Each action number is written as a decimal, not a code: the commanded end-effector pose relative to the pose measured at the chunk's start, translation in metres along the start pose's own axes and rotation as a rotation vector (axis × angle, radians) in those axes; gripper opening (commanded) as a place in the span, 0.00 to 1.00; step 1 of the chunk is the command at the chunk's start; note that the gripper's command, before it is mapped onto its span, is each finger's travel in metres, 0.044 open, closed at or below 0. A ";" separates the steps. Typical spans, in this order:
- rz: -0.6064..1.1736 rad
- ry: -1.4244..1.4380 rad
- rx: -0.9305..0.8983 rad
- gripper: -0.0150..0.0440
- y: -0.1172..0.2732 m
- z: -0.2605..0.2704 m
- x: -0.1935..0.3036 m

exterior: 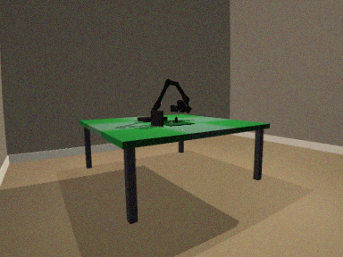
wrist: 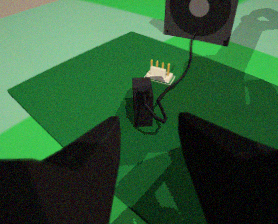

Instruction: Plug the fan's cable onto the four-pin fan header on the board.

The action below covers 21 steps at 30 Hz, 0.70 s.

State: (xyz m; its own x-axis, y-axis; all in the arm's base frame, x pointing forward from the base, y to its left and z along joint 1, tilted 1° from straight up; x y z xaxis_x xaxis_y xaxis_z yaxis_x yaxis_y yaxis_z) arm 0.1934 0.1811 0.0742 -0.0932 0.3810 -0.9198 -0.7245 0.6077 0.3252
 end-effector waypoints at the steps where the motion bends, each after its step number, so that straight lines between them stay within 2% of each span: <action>1: -0.004 -0.008 0.006 0.54 0.007 0.001 -0.004; 11: 0.148 0.041 0.223 0.98 -0.008 -0.003 -0.015; 21: 0.365 0.079 0.387 1.00 -0.019 -0.004 -0.027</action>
State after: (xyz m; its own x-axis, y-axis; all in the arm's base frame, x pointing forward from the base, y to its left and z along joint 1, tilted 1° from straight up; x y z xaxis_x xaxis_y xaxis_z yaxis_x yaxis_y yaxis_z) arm 0.2035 0.1575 0.0863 -0.3183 0.5208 -0.7921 -0.3874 0.6912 0.6101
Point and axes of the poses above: the point midway between the two fingers, 35 mm back from their tips, its own y axis back along the fingers, its own z axis across the jaws, x = y × z, the point moved 3 cm from there along y, back along the fingers, and after that the axes turned 15 degrees about -y, right-handed, at the moved point
